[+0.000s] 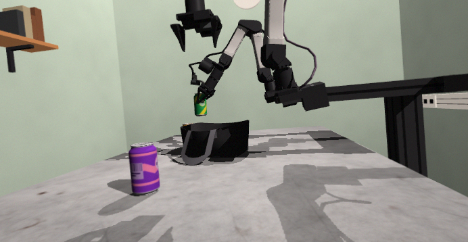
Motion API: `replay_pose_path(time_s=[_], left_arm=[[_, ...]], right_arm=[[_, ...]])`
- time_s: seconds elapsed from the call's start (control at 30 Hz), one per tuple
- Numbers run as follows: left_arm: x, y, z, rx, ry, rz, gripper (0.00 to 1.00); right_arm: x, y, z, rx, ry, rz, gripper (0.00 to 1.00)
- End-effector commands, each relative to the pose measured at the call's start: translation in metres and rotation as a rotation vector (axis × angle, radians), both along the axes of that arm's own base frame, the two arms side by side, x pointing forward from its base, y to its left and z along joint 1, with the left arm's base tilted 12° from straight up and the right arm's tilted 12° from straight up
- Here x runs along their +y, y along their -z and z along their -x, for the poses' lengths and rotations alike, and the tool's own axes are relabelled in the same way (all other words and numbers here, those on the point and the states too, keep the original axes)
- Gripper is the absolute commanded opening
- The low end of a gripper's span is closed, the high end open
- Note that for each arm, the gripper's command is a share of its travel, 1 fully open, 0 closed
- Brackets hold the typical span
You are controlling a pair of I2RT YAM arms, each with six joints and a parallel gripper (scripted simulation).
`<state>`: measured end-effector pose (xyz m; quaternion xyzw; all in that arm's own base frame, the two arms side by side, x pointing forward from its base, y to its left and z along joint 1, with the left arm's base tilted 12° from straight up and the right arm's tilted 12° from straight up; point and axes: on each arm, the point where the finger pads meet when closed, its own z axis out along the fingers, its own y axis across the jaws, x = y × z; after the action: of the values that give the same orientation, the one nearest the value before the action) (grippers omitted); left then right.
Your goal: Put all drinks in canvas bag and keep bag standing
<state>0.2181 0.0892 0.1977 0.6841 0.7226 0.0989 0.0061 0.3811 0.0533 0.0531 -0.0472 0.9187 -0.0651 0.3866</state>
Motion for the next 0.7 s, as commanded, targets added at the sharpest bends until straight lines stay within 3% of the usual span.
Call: replay_pose_path(time_s=[0.0,0.67], left_arm=[[-0.001,-0.003,-0.002,-0.019,0.007,0.002,1.00],[-0.001,-0.003,-0.002,-0.019,0.007,0.002,1.00]], right_arm=[[0.014,-0.017,-0.015,-0.088,0.032,-0.023,0.70],[0.068,-0.010,-0.003,-0.078,0.040,-0.038,0.70]])
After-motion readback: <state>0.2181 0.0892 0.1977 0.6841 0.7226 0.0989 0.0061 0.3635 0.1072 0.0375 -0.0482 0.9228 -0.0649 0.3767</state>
